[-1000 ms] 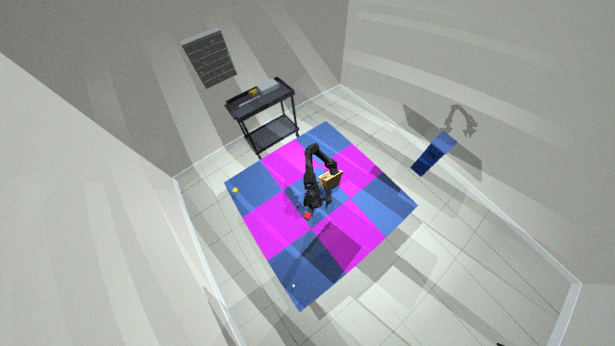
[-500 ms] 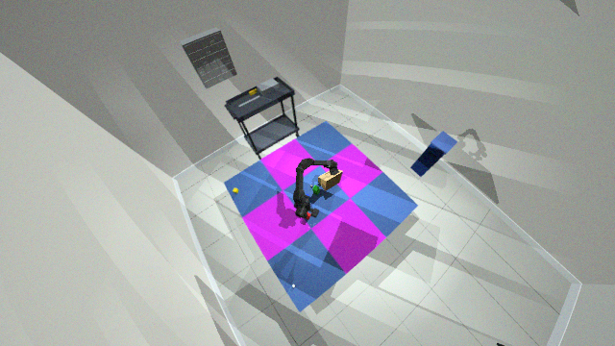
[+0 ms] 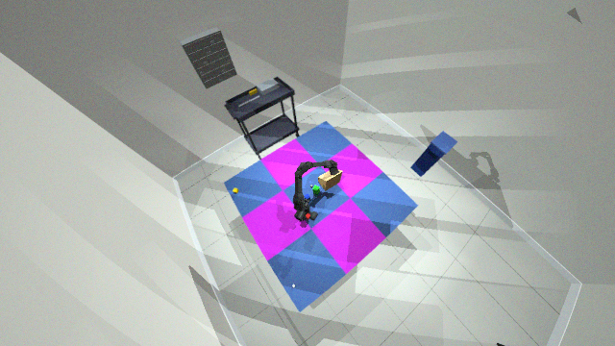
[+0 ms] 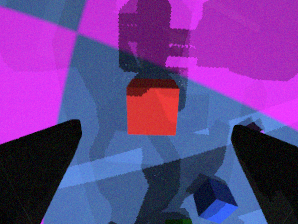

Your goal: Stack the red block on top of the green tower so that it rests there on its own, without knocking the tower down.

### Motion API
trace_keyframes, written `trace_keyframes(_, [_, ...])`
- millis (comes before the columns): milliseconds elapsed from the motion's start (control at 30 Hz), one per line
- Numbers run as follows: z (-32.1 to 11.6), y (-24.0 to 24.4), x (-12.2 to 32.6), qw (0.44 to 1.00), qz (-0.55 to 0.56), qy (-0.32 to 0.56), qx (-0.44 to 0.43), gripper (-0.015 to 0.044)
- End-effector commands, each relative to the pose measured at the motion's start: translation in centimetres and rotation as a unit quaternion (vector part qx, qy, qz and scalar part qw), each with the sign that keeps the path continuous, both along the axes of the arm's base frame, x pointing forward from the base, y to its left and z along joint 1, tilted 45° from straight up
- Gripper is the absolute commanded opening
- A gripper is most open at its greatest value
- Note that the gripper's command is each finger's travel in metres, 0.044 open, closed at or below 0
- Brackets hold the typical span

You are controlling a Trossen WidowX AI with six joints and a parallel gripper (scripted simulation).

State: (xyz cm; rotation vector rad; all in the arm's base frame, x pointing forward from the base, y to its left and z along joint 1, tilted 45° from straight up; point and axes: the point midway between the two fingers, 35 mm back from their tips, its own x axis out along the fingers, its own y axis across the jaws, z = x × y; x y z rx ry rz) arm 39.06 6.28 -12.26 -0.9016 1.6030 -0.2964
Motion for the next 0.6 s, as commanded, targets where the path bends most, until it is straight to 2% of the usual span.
trace_keyframes(0, [-2.3, -2.6, -0.7, 1.000, -0.004, 0.011, -0.008, 0.0440])
trace_keyframes(567, [-3.7, -3.9, -0.9, 1.000, -0.004, 0.011, -0.008, 0.0440])
